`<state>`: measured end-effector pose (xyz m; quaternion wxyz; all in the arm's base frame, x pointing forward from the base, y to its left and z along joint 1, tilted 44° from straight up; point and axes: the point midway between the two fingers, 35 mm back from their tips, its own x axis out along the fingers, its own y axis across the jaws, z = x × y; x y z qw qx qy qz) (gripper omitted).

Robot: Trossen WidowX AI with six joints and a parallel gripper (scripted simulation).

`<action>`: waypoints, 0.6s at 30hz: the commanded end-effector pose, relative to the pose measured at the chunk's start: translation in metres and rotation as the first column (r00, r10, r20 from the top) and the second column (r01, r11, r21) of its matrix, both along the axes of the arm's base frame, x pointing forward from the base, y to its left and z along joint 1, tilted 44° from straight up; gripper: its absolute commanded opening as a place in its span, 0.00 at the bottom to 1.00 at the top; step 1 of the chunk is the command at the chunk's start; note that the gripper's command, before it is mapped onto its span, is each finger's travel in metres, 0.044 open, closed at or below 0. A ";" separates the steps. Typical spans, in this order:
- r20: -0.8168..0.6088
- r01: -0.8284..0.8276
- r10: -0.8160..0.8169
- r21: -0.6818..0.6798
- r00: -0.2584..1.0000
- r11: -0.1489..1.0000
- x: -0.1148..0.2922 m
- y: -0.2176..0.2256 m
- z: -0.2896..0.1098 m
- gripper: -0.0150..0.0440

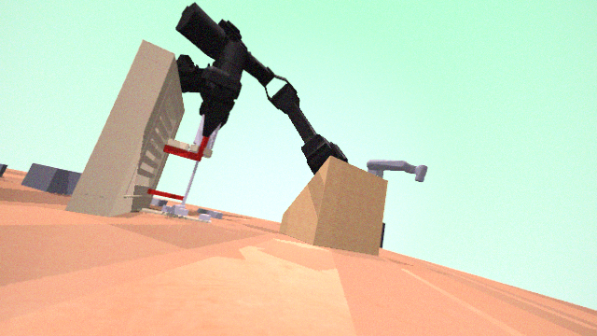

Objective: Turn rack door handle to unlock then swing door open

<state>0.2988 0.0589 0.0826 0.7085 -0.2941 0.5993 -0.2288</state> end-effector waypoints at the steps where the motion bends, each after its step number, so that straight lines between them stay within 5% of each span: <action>1: -0.116 -0.120 0.117 -0.019 0.986 0.993 0.000 0.000 -0.001 0.73; 9: -0.381 -0.399 0.364 -0.016 0.850 0.917 0.000 0.000 -0.001 0.73; 18: -0.631 -0.660 0.550 0.080 0.546 0.747 0.000 0.000 -0.001 0.73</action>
